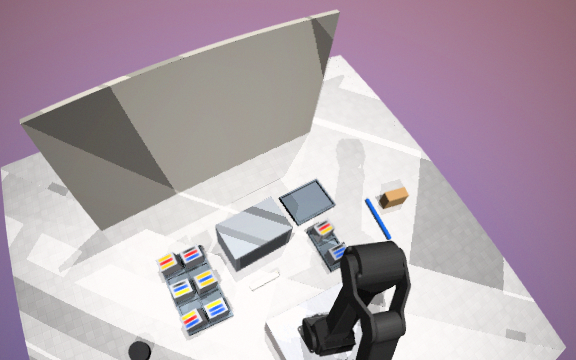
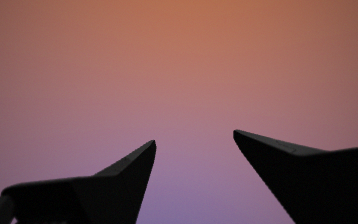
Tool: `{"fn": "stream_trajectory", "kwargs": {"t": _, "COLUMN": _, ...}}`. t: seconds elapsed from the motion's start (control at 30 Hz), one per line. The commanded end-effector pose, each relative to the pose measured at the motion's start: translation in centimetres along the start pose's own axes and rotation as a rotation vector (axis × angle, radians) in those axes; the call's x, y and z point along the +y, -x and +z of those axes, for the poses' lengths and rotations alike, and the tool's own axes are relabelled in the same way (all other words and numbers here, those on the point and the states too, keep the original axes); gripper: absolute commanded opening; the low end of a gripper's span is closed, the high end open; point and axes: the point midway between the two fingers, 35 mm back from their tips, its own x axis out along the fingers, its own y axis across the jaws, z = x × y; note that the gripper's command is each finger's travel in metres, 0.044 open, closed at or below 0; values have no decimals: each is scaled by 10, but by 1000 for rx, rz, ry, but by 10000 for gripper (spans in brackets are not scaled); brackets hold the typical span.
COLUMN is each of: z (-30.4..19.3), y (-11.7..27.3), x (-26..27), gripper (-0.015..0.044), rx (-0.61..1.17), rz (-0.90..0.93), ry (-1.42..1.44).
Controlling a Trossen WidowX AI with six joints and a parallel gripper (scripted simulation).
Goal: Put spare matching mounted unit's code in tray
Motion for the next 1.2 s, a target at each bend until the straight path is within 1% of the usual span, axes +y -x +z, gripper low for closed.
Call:
{"fn": "stream_trajectory", "kwargs": {"t": 0.0, "z": 0, "y": 0, "x": 0, "gripper": 426, "rx": 0, "rz": 0, "ry": 0}}
{"fn": "stream_trajectory", "kwargs": {"t": 0.03, "z": 0, "y": 0, "x": 0, "gripper": 440, "rx": 0, "rz": 0, "ry": 0}}
{"fn": "stream_trajectory", "kwargs": {"t": 0.17, "z": 0, "y": 0, "x": 0, "gripper": 440, "rx": 0, "rz": 0, "ry": 0}}
{"fn": "stream_trajectory", "kwargs": {"t": 0.23, "z": -4, "y": -2, "x": -10, "gripper": 440, "rx": 22, "rz": -25, "ry": 1}}
{"fn": "stream_trajectory", "kwargs": {"t": 0.4, "z": -32, "y": -9, "x": -85, "gripper": 440, "rx": 176, "rz": -212, "ry": -8}}
{"fn": "stream_trajectory", "kwargs": {"t": 0.57, "z": -55, "y": 7, "x": -165, "gripper": 440, "rx": 317, "rz": -408, "ry": -44}}
{"fn": "stream_trajectory", "kwargs": {"t": 0.7, "z": -68, "y": 35, "x": -227, "gripper": 440, "rx": 408, "rz": -566, "ry": -92}}
{"fn": "stream_trajectory", "kwargs": {"t": 0.83, "z": -78, "y": 75, "x": -283, "gripper": 440, "rx": 491, "rz": -727, "ry": -151}}
{"fn": "stream_trajectory", "kwargs": {"t": 0.9, "z": -84, "y": 106, "x": -302, "gripper": 440, "rx": 535, "rz": -821, "ry": -149}}
{"fn": "stream_trajectory", "kwargs": {"t": 1.17, "z": -97, "y": 189, "x": -362, "gripper": 440, "rx": 678, "rz": -1052, "ry": -259}}
